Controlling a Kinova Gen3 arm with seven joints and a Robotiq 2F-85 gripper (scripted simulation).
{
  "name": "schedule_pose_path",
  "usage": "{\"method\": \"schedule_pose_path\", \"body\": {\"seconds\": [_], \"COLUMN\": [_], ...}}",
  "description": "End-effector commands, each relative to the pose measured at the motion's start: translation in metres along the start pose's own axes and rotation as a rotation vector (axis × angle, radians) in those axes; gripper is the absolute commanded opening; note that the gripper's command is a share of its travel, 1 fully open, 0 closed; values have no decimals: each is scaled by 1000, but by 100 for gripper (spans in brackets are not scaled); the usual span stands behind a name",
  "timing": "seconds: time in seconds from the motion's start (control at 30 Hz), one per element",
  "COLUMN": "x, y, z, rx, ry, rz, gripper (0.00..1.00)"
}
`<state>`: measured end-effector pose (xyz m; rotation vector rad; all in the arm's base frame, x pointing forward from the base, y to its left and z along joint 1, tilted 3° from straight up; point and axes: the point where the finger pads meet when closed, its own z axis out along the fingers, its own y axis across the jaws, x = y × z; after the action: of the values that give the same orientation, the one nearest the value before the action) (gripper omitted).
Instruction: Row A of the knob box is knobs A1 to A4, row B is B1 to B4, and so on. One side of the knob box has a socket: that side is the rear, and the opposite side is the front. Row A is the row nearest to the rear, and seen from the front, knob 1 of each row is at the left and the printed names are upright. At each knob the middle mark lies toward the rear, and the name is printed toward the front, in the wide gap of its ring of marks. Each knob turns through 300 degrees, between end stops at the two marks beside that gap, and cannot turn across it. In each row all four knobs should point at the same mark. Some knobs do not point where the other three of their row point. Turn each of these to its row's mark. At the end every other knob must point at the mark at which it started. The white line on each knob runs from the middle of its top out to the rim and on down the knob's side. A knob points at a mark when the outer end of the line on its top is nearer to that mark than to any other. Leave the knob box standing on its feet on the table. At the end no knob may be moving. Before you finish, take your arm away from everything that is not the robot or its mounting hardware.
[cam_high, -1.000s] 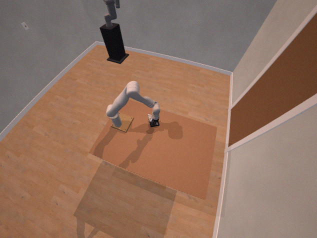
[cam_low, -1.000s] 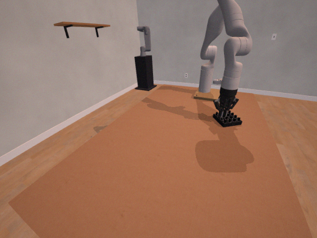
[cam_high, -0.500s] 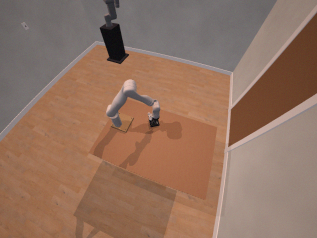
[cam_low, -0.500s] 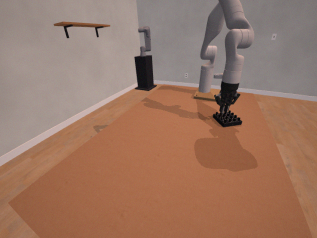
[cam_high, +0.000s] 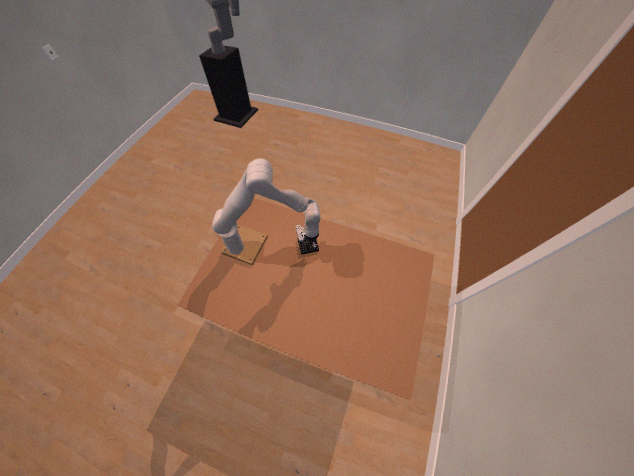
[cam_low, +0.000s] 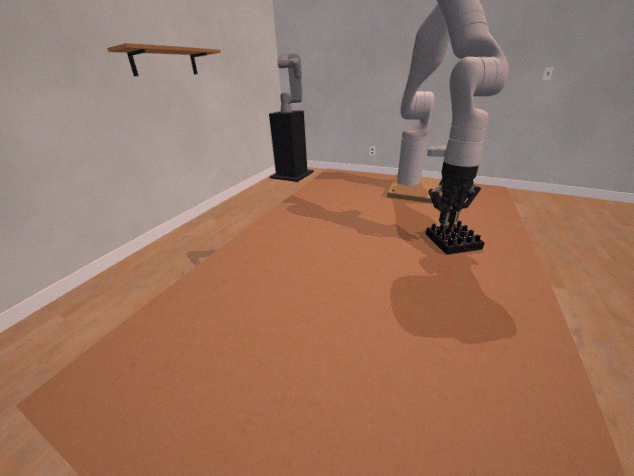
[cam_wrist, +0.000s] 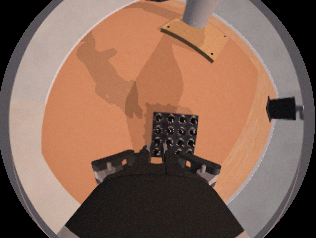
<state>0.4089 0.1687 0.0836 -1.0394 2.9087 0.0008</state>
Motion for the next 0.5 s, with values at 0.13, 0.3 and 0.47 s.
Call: {"method": "schedule_pose_path", "body": {"seconds": [0.13, 0.3, 0.47], "x": [0, 0, 1], "y": [0, 0, 0], "z": [-1, 0, 0], "rx": [0, 0, 0], "ry": [-1, 2, 4], "rz": [10, 35, 61], "gripper": [19, 19, 19]}}
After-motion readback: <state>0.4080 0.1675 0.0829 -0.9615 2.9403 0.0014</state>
